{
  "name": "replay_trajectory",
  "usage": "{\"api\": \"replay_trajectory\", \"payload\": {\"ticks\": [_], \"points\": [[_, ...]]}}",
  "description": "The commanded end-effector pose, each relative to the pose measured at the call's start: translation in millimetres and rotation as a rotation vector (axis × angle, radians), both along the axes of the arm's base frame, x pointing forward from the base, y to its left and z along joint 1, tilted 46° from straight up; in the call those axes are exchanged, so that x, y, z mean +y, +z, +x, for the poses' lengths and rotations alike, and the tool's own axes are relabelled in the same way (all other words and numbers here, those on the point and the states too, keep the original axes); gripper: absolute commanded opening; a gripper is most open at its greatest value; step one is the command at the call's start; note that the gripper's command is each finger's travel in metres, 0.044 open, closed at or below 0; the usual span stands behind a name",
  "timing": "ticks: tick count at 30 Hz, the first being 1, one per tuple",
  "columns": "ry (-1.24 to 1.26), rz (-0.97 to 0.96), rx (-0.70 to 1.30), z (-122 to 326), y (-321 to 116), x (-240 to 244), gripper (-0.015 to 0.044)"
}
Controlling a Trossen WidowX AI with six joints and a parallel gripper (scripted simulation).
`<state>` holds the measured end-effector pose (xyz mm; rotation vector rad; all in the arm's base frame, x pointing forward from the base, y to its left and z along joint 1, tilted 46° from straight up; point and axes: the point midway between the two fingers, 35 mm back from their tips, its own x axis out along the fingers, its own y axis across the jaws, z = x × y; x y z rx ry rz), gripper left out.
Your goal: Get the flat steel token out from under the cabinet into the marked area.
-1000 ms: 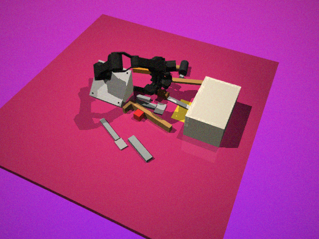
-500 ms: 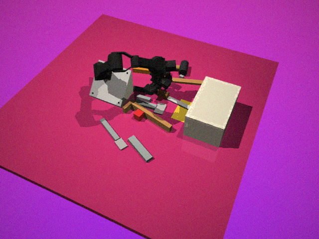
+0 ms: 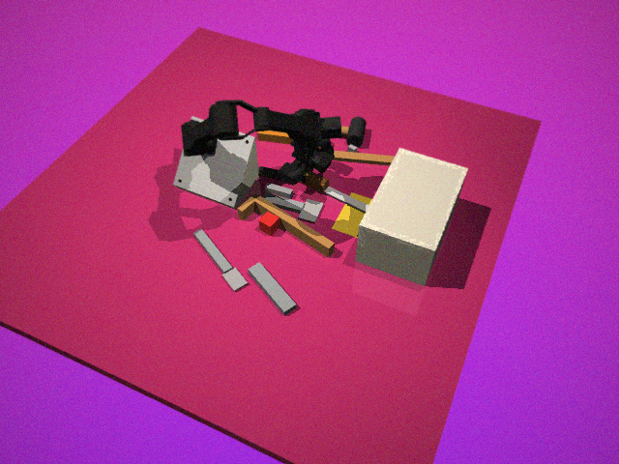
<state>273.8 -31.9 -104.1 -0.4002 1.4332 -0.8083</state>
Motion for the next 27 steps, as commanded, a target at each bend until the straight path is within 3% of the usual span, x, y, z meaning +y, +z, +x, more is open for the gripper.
{"api": "replay_trajectory", "payload": {"ticks": [1, 27], "points": [[0.009, -0.007, 0.063, -21.1, -1.4, 1.3, 0.0], [0.009, -0.007, 0.063, -23.7, -1.7, 2.0, 0.0]]}}
